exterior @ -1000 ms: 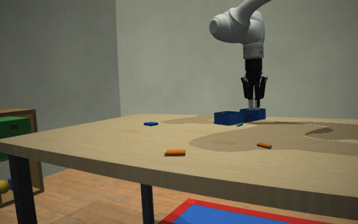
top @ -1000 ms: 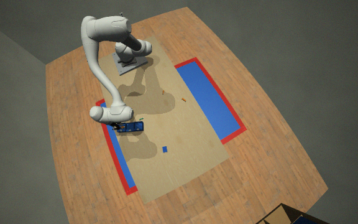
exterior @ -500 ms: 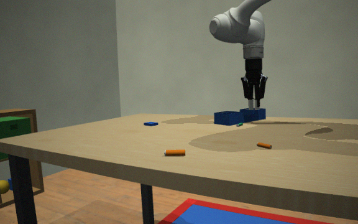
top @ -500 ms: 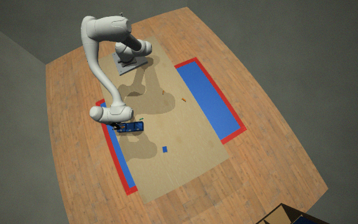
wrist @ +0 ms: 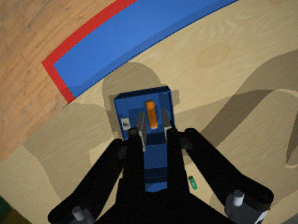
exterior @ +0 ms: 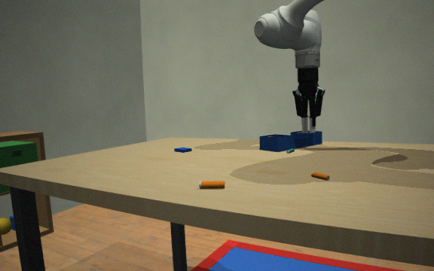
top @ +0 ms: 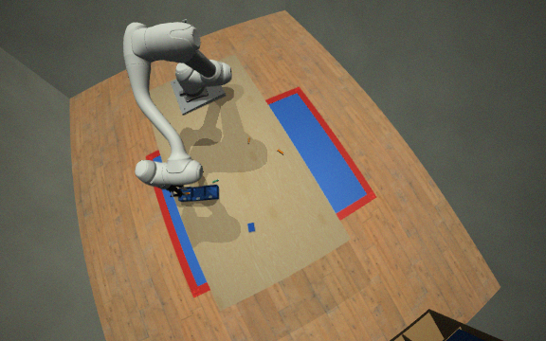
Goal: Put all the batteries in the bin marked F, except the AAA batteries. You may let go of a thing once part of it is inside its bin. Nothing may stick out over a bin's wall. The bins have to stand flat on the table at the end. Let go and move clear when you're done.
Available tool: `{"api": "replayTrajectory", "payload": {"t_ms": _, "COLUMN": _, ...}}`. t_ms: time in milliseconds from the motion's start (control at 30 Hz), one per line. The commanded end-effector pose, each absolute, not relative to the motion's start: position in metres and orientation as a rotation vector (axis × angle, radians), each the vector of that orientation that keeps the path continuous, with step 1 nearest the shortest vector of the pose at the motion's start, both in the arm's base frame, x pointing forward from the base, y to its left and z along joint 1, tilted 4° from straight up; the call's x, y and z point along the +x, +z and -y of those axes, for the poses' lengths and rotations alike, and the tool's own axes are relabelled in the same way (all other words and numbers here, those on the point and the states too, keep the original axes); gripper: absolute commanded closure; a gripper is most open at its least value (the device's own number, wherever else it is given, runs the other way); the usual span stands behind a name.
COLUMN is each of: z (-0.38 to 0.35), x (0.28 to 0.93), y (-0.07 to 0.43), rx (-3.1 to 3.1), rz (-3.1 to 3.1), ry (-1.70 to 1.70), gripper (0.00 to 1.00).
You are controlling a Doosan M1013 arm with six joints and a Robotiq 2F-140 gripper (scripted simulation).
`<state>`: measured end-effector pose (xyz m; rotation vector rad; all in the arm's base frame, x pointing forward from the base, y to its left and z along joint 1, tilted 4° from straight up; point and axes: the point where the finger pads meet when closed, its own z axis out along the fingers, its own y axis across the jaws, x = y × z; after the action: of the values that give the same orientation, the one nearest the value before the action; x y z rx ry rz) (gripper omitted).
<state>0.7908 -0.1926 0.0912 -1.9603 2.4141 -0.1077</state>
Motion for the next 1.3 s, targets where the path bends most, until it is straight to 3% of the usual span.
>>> {"api": "replayTrajectory", "payload": {"t_ms": 0, "z": 0.193, "x": 0.792, "y": 0.101, "rx": -1.958, "rz": -2.417, "ry": -0.112, "gripper": 0.74}}
{"api": "replayTrajectory", "payload": {"t_ms": 500, "z": 0.192, "x": 0.79, "y": 0.129, "rx": -1.958, "rz": -2.417, "ry": -0.112, "gripper": 0.74}}
{"api": "replayTrajectory", "payload": {"t_ms": 1267, "z": 0.192, "x": 0.79, "y": 0.129, "rx": -1.958, "rz": -2.417, "ry": -0.112, "gripper": 0.74}}
